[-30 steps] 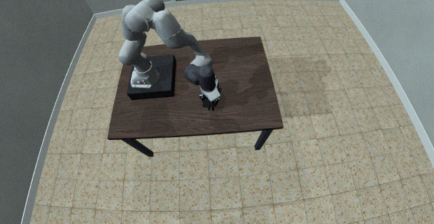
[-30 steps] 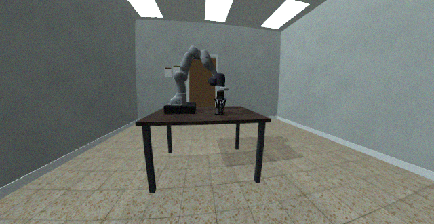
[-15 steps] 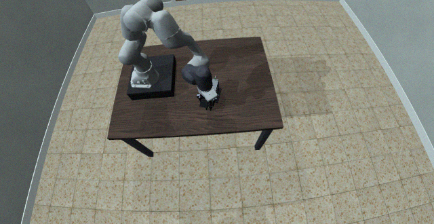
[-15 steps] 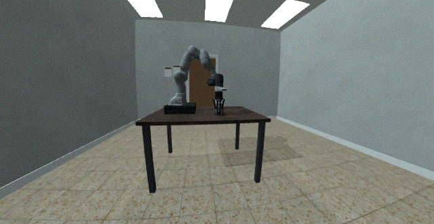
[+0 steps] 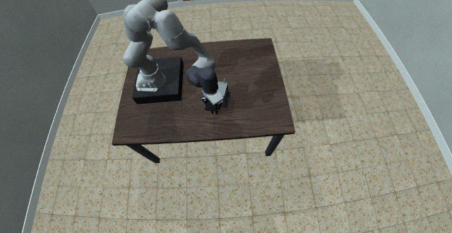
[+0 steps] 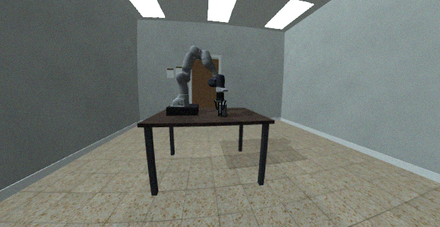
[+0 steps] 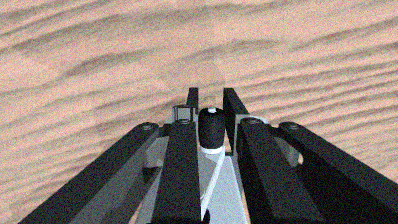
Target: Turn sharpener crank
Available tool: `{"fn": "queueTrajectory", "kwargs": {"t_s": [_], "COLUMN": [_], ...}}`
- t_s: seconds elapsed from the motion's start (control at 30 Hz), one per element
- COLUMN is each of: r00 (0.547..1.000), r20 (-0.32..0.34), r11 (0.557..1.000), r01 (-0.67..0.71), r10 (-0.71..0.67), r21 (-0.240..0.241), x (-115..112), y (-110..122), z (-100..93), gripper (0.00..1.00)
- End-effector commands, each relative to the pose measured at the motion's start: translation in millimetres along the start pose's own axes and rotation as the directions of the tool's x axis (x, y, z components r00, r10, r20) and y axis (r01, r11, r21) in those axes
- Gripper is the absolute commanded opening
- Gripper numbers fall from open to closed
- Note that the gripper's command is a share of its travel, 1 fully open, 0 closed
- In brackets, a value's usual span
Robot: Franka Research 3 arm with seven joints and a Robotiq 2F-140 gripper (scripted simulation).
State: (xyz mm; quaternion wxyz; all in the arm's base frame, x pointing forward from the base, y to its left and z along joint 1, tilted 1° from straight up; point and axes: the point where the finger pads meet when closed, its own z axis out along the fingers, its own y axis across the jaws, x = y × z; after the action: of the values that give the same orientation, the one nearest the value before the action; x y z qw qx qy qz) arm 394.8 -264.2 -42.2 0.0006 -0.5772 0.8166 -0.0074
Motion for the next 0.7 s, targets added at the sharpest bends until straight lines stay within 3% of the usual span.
{"fn": "queueTrajectory", "kwargs": {"t_s": [0.0, 0.67], "r00": [1.000, 1.000], "r20": [0.001, 0.001], "r11": [1.000, 1.000], "r01": [0.009, 0.009], "r10": [-0.009, -0.009], "r21": [-0.004, -0.004], "x": [0, 0], "y": [6, 25], "z": [-1.5, -16.4], "gripper": [0.10, 0.10]}}
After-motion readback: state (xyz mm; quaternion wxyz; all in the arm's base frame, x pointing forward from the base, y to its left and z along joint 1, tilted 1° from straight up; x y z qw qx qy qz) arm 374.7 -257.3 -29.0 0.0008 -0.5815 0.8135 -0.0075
